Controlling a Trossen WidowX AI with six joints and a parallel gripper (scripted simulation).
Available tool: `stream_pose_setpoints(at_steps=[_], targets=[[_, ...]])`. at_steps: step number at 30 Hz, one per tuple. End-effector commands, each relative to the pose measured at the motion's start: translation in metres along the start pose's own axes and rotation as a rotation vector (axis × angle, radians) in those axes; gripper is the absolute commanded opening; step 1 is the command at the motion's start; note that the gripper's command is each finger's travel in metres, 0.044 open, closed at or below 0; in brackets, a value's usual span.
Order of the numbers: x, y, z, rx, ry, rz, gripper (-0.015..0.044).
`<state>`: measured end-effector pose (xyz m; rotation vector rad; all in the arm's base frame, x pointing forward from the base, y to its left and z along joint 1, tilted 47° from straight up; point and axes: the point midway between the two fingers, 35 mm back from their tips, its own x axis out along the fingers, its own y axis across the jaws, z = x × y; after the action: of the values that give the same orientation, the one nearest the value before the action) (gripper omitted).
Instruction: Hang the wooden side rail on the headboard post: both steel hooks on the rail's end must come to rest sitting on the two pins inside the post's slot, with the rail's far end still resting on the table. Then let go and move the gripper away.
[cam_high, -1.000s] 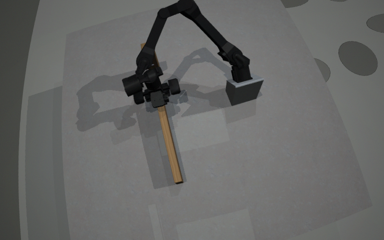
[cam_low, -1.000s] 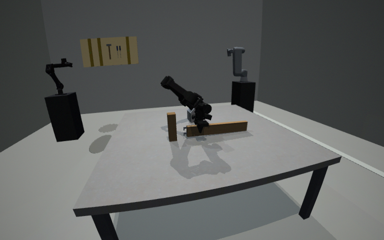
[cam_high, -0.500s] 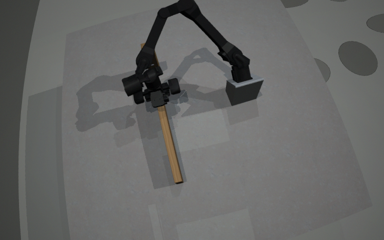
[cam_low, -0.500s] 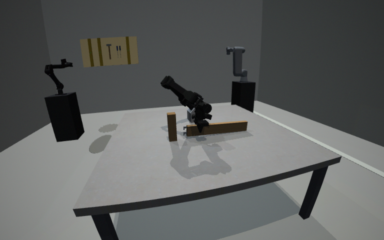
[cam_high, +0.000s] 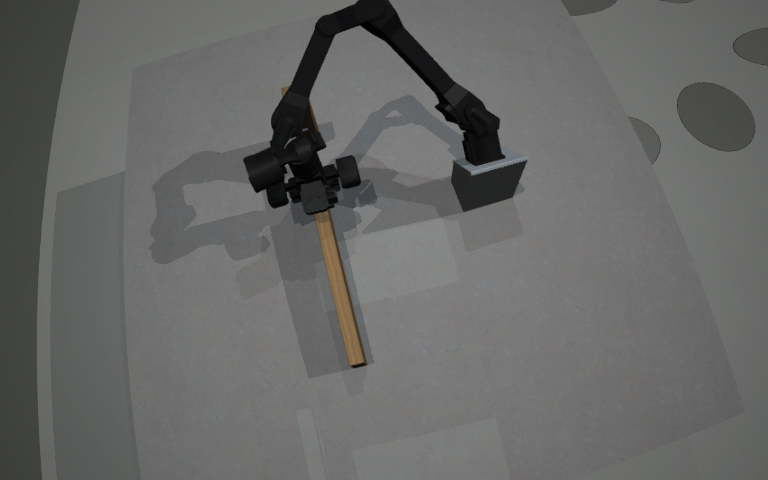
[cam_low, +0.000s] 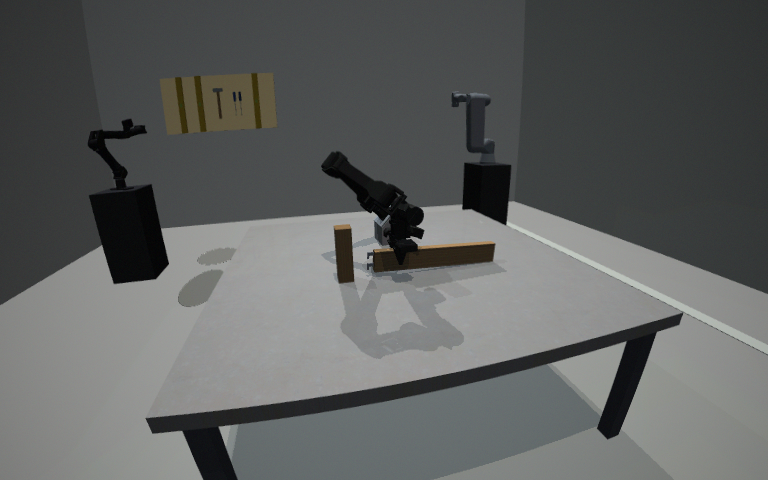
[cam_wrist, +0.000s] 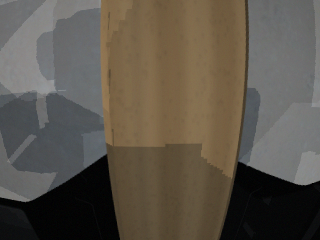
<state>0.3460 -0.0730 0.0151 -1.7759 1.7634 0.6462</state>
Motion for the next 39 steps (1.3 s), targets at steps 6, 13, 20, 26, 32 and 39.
stream_pose_setpoints(at_steps=[6, 13, 20, 26, 32, 39], targets=[[-0.0054, -0.0010, 0.0021, -0.006, -0.004, -0.008, 0.0000], [-0.0066, -0.0010, 0.0022, -0.006, -0.004, -0.008, 0.0000], [-0.0077, -0.0010, 0.0022, -0.006, -0.004, -0.008, 0.0000], [-0.0087, -0.0010, 0.0022, -0.006, -0.004, -0.008, 0.0000], [-0.0093, -0.0011, 0.0021, -0.006, -0.004, -0.008, 0.0000], [-0.0085, -0.0018, 0.0013, -0.006, -0.004, -0.008, 0.0000]])
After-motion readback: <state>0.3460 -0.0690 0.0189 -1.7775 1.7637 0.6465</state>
